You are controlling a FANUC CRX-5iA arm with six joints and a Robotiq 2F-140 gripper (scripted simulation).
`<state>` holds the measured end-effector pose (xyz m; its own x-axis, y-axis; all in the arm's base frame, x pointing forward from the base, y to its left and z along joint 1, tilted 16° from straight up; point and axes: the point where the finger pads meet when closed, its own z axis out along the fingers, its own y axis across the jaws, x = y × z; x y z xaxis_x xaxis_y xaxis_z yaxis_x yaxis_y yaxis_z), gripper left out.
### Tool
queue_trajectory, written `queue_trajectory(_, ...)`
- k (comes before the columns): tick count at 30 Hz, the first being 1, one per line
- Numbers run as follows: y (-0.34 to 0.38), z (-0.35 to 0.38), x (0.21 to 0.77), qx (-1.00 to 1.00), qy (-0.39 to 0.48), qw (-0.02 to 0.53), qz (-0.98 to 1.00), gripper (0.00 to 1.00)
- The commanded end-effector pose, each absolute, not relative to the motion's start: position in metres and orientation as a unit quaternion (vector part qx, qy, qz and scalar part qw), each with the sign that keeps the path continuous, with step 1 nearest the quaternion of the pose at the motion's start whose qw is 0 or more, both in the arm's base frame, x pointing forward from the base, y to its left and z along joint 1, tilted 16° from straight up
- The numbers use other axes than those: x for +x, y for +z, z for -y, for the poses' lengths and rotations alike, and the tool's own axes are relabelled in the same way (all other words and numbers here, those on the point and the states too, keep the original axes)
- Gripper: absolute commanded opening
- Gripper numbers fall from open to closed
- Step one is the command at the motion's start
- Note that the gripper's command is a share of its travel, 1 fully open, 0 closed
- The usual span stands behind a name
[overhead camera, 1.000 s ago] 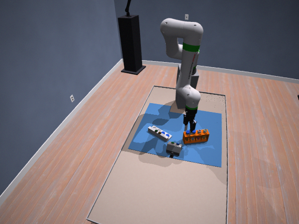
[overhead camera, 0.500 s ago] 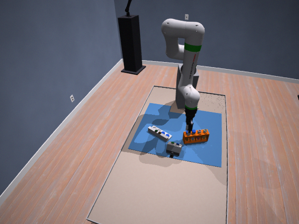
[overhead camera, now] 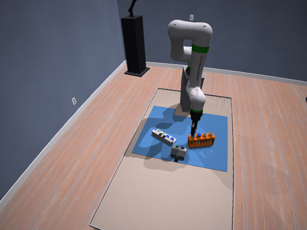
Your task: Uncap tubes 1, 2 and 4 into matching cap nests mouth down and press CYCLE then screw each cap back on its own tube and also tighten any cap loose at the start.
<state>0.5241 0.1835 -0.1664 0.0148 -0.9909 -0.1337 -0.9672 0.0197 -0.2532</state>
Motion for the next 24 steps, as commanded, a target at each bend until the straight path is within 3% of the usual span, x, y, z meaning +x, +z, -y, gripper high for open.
queue_trajectory(1,-0.1661,-0.1837,0.5243,-0.698,-0.042,0.134,-0.702,0.0)
queue_trajectory(14,-0.1661,-0.1837,0.5243,-0.698,-0.042,0.134,-0.702,0.0)
queue_trajectory(24,-0.1659,-0.1837,0.5242,-0.837,-0.071,0.121,-0.529,0.0)
